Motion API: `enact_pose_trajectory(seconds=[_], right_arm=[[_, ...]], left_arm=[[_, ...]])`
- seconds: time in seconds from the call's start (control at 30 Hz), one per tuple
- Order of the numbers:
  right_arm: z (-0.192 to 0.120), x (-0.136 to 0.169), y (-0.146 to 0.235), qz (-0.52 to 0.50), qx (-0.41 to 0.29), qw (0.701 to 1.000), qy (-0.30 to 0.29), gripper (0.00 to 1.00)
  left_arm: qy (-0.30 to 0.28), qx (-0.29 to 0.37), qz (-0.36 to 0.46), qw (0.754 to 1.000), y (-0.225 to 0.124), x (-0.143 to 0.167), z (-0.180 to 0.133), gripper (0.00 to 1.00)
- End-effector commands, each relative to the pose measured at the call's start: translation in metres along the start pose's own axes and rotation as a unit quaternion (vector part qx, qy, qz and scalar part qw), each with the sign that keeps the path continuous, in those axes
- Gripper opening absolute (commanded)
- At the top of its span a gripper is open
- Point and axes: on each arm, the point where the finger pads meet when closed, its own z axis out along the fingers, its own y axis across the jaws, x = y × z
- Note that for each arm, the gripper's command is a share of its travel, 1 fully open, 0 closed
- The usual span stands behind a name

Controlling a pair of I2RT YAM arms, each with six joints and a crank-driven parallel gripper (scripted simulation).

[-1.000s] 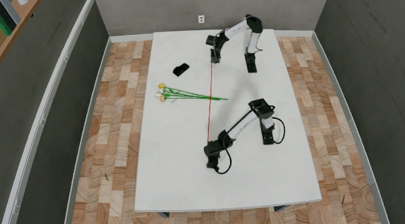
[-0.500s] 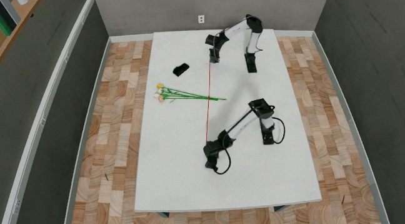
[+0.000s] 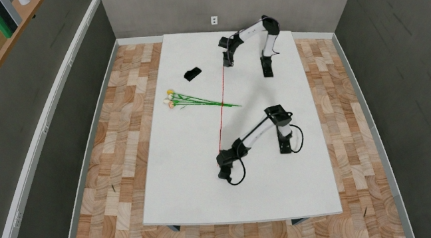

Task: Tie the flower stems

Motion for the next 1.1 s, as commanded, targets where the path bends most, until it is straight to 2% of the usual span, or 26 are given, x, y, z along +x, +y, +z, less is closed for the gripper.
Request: enact_pose_trajectory(seconds=[0.0,0.03,0.07,0.17,0.2,0.27,0.33,0.37,0.4,0.47,0.6,0.83,1.07], right_arm=[[-0.003,0.001,-0.004,0.001,0.007,1.000,0.003,0.12],[-0.005,0.002,-0.001,-0.001,0.005,1.000,0.005,0.24],[-0.008,0.001,0.001,-0.001,0.006,1.000,0.003,0.27],[-0.023,-0.001,0.001,-0.003,0.018,1.000,-0.003,0.27],[-0.029,-0.001,0.001,-0.004,0.023,1.000,-0.004,0.27],[-0.029,-0.001,0.001,-0.004,0.023,1.000,-0.004,0.27],[-0.037,-0.003,-0.010,-0.006,0.032,0.999,-0.004,0.52],[-0.042,-0.003,-0.016,-0.007,0.036,0.999,-0.004,0.64],[-0.048,-0.003,-0.018,-0.008,0.037,0.999,-0.004,0.69],[-0.057,-0.003,-0.017,-0.007,0.032,0.999,-0.003,0.69],[-0.044,0.000,-0.004,0.001,0.007,1.000,0.003,0.69],[-0.040,0.001,-0.002,0.002,0.003,1.000,0.003,0.69],[-0.043,0.001,-0.004,0.001,0.007,1.000,0.003,0.69]], left_arm=[[-0.009,0.006,0.003,1.000,-0.005,-0.004,-0.003,0.12],[-0.012,0.006,0.004,1.000,-0.002,-0.005,-0.009,0.24],[-0.011,0.010,0.005,1.000,-0.001,-0.004,-0.016,0.27],[-0.012,0.021,0.009,1.000,-0.001,-0.004,-0.033,0.27],[-0.014,0.025,0.010,1.000,-0.006,-0.006,-0.037,0.40],[-0.014,0.025,0.010,1.000,-0.006,-0.006,-0.037,0.40],[-0.019,0.034,0.014,0.999,-0.020,-0.008,-0.053,0.64],[-0.021,0.037,0.016,0.999,-0.023,-0.008,-0.062,0.69],[-0.022,0.037,0.016,0.999,-0.023,-0.008,-0.069,0.69],[-0.015,0.024,0.011,1.000,-0.014,-0.005,-0.070,0.69],[-0.008,0.002,0.001,1.000,-0.003,-0.004,-0.051,0.69],[-0.014,0.006,0.012,1.000,-0.004,-0.006,-0.052,0.69],[-0.034,0.044,0.104,0.993,-0.013,0.015,-0.055,0.69]])
